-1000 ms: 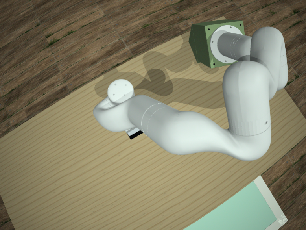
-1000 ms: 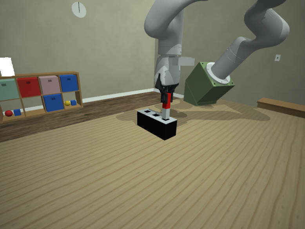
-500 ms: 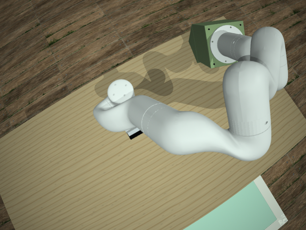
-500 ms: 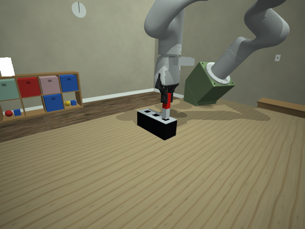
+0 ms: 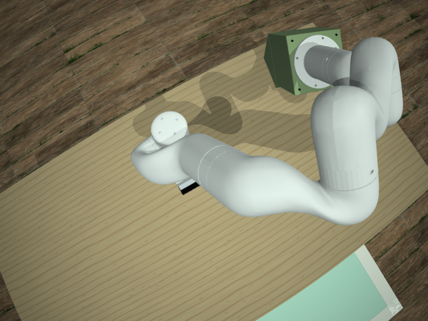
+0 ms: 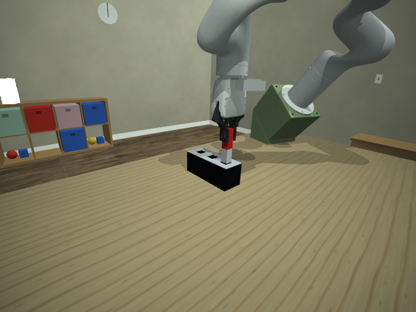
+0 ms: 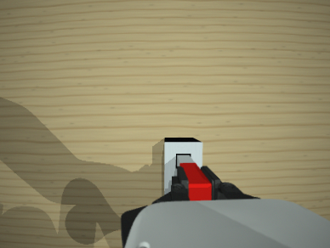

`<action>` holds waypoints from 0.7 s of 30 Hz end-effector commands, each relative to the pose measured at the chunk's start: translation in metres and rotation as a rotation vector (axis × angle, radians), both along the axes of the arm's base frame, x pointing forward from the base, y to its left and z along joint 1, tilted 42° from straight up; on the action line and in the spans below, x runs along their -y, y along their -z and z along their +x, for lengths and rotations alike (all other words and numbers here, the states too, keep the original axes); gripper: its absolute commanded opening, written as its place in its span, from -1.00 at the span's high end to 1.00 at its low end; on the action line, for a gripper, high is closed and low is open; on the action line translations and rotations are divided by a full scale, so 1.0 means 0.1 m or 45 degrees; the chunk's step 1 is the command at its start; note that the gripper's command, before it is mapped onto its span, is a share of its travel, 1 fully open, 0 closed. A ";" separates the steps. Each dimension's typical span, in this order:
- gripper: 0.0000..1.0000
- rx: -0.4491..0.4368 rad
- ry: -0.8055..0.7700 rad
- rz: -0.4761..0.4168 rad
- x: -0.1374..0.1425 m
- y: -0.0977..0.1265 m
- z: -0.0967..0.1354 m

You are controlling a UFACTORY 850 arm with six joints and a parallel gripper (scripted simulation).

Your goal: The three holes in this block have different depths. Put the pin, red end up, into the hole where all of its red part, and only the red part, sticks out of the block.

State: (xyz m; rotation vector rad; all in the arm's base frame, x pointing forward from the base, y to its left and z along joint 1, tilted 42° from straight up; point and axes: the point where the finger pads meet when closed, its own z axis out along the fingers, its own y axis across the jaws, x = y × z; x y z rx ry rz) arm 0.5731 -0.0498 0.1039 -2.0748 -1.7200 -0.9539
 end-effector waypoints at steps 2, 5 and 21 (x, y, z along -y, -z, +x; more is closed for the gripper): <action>1.00 0.002 0.001 -0.001 0.00 0.00 0.01; 1.00 0.002 0.001 -0.001 0.00 0.00 0.01; 1.00 0.002 0.001 -0.001 0.01 0.00 0.02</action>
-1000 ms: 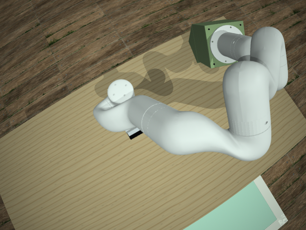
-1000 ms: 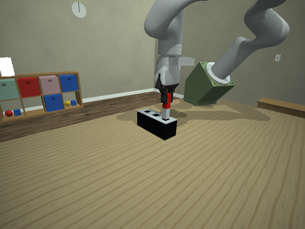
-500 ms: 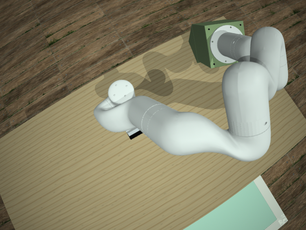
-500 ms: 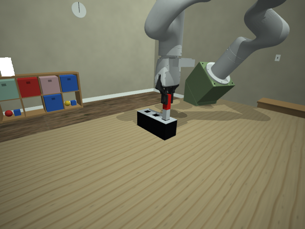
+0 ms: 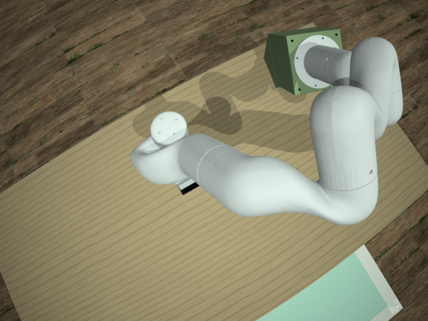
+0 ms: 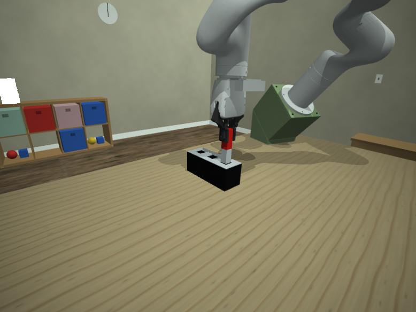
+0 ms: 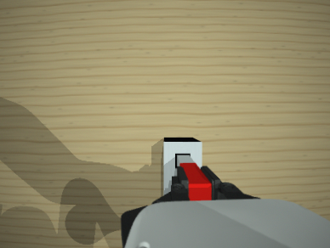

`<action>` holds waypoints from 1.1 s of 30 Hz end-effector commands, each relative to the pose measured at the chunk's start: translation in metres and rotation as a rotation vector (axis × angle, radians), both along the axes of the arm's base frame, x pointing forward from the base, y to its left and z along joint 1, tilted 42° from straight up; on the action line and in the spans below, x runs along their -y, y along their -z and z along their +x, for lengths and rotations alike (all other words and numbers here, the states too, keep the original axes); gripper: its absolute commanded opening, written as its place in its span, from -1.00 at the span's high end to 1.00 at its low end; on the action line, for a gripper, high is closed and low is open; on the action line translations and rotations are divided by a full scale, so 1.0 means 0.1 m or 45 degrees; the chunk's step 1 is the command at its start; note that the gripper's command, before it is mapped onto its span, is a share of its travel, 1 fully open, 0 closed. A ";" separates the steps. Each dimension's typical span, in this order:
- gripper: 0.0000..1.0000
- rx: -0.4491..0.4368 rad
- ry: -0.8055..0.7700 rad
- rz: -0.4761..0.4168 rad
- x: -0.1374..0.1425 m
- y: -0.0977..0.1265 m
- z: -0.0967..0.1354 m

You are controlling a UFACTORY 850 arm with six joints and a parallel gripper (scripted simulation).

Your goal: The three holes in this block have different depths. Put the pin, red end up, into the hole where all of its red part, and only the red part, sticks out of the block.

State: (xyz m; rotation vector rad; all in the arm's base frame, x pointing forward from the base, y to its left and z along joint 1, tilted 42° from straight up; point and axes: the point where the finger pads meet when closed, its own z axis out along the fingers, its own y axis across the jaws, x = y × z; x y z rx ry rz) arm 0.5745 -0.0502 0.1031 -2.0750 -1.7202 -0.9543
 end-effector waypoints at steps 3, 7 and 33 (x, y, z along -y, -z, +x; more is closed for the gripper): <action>1.00 0.002 0.001 -0.001 0.01 -0.01 0.01; 1.00 0.002 0.001 -0.001 0.01 -0.01 0.01; 1.00 0.002 0.001 -0.001 -0.02 0.03 0.00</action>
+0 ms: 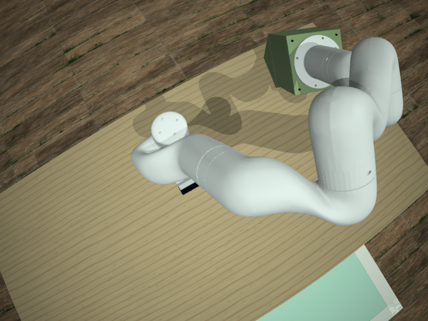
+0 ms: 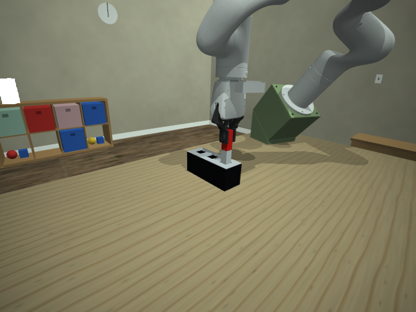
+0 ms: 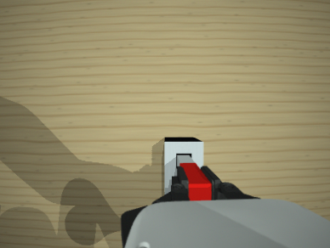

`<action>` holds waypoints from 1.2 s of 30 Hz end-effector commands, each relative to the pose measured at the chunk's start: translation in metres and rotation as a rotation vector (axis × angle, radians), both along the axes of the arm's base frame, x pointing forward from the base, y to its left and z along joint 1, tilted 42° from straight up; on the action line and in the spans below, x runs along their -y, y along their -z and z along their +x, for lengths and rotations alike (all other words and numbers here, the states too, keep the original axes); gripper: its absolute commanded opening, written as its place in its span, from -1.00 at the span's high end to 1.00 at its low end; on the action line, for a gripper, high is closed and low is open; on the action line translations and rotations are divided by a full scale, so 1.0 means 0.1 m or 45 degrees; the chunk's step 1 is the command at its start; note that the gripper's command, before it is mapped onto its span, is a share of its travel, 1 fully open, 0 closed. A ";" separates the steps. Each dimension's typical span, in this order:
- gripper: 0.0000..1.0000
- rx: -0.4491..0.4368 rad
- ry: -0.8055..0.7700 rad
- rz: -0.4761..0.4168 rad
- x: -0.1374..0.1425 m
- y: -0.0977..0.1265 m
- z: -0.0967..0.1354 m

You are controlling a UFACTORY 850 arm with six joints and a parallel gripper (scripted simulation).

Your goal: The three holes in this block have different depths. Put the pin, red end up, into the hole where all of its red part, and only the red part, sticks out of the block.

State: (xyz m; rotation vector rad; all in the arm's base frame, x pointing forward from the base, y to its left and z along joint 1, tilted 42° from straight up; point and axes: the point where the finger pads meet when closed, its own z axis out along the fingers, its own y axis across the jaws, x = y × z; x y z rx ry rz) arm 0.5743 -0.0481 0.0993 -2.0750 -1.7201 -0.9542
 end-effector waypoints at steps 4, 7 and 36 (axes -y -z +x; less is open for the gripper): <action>1.00 0.002 0.001 -0.001 0.01 -0.01 0.01; 1.00 0.002 0.001 -0.001 0.01 -0.01 0.01; 1.00 0.002 0.001 -0.001 -0.03 0.01 0.03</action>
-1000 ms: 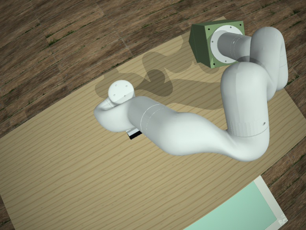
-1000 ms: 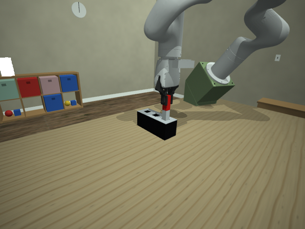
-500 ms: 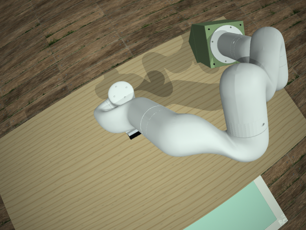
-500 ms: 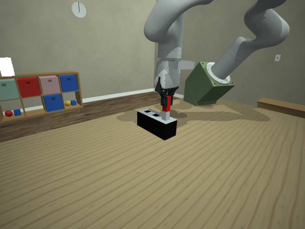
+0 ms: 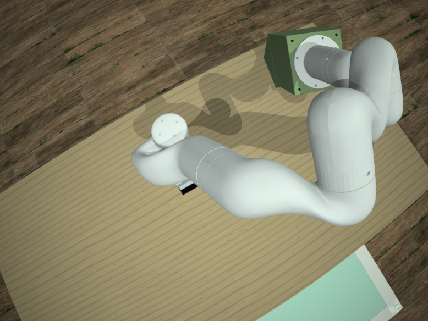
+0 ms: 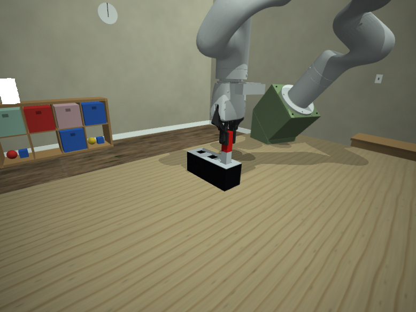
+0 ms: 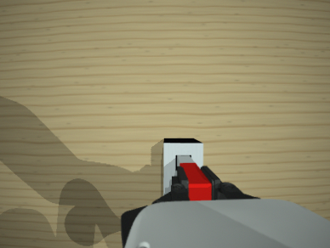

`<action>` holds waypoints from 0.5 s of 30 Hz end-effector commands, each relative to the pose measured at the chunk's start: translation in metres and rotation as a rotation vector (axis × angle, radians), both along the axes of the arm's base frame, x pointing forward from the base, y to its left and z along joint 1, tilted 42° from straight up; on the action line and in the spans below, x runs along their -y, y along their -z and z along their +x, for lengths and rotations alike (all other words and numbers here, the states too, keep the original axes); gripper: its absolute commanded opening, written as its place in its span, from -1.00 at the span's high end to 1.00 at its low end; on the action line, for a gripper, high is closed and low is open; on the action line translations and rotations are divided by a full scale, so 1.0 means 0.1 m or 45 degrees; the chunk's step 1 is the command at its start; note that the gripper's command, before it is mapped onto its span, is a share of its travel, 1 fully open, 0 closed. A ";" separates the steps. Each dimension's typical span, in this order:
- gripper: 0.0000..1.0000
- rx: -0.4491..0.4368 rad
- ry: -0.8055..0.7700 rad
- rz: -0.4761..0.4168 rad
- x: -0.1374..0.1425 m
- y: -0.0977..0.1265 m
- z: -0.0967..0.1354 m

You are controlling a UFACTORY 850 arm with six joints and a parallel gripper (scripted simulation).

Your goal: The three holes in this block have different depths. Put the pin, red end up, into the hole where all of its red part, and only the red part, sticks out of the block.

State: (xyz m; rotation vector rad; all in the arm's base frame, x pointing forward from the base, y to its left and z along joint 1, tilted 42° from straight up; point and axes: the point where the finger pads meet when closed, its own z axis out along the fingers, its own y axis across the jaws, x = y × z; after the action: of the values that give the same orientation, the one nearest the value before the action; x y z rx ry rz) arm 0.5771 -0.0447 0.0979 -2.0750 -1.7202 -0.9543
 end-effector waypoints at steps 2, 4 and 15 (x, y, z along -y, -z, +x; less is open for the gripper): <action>1.00 0.002 0.001 -0.001 0.01 -0.01 0.01; 1.00 0.002 0.001 -0.001 0.01 -0.01 0.01; 1.00 0.002 0.001 -0.001 -0.02 0.03 0.01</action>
State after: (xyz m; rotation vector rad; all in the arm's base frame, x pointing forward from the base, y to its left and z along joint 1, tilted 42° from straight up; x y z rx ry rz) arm 0.5776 -0.0424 0.0945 -2.0749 -1.7200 -0.9539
